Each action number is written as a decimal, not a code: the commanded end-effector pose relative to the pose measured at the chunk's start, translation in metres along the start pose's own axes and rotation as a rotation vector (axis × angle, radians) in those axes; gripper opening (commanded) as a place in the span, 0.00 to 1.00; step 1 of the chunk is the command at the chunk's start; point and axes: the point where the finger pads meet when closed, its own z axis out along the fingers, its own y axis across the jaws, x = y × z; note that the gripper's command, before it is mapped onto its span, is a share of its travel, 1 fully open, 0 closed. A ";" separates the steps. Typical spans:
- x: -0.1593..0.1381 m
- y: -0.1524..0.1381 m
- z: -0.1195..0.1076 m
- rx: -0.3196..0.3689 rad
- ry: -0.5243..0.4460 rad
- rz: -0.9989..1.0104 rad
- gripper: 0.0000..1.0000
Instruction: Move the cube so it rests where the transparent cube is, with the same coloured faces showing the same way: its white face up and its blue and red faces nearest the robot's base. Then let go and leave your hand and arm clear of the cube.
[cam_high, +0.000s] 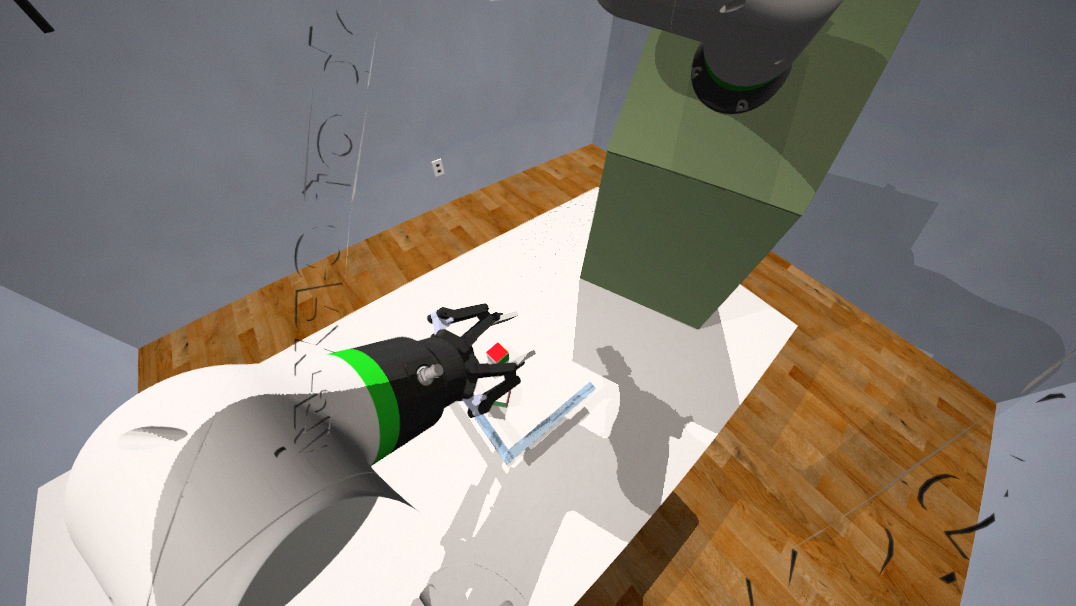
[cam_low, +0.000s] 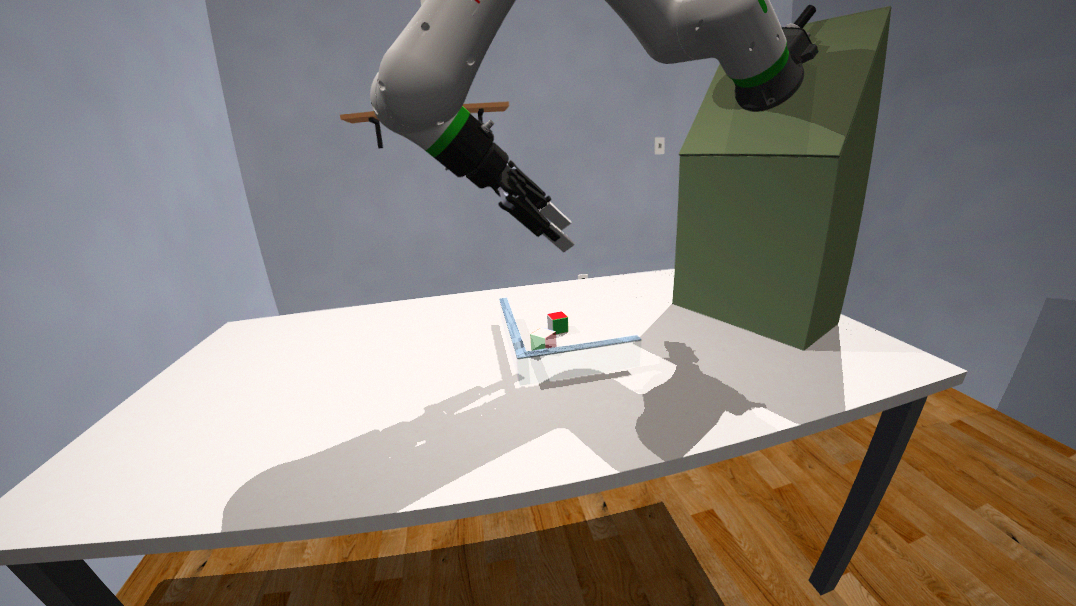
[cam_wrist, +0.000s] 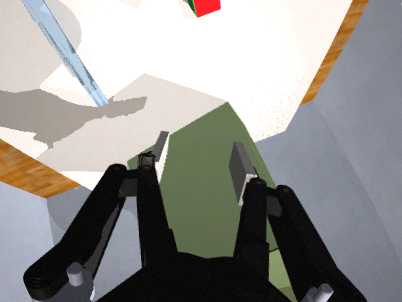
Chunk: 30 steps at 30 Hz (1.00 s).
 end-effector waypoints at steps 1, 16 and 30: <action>0.002 -0.004 0.004 0.016 0.007 0.044 0.41; 0.027 -0.047 0.047 0.214 0.045 0.576 0.41; 0.054 -0.078 0.075 0.433 0.003 1.138 0.41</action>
